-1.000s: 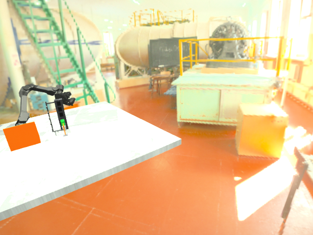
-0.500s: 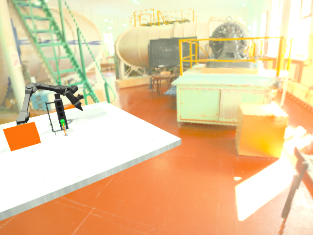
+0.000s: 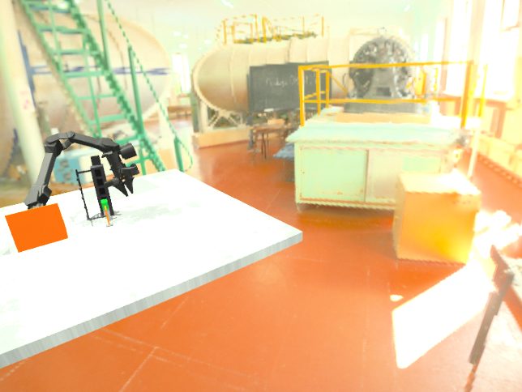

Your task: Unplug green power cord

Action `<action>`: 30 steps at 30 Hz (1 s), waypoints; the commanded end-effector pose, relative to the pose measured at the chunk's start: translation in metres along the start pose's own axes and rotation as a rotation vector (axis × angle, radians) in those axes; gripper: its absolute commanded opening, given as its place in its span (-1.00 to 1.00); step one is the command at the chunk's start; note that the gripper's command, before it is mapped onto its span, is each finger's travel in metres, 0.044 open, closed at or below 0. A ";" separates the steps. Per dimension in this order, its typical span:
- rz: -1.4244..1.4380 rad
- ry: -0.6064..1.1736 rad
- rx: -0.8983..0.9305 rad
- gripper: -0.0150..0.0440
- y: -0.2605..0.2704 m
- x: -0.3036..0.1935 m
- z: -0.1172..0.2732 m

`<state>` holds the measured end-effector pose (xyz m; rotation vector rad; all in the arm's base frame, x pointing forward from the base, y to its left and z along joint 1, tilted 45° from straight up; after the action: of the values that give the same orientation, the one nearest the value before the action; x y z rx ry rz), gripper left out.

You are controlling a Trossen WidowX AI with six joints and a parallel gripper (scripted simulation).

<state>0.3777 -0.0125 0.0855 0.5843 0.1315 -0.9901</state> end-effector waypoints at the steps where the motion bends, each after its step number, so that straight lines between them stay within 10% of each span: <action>1: -0.360 0.112 -0.085 0.05 -0.068 0.015 0.001; 7: -0.775 0.261 -0.153 0.05 -0.135 0.012 0.009; 30: -0.778 0.262 -0.153 0.05 -0.126 0.004 0.012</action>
<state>0.2745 -0.0781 0.0378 0.5224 0.6976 -1.6278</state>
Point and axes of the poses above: the point midway between the two fingers, 35 mm back from their tips, its own z axis back along the fingers, its own y axis across the jaws, x = y × z, the point moved 5 cm from there along z, back along the fingers, and after that the axes turned 6 degrees about -z, right-handed, at the moved point
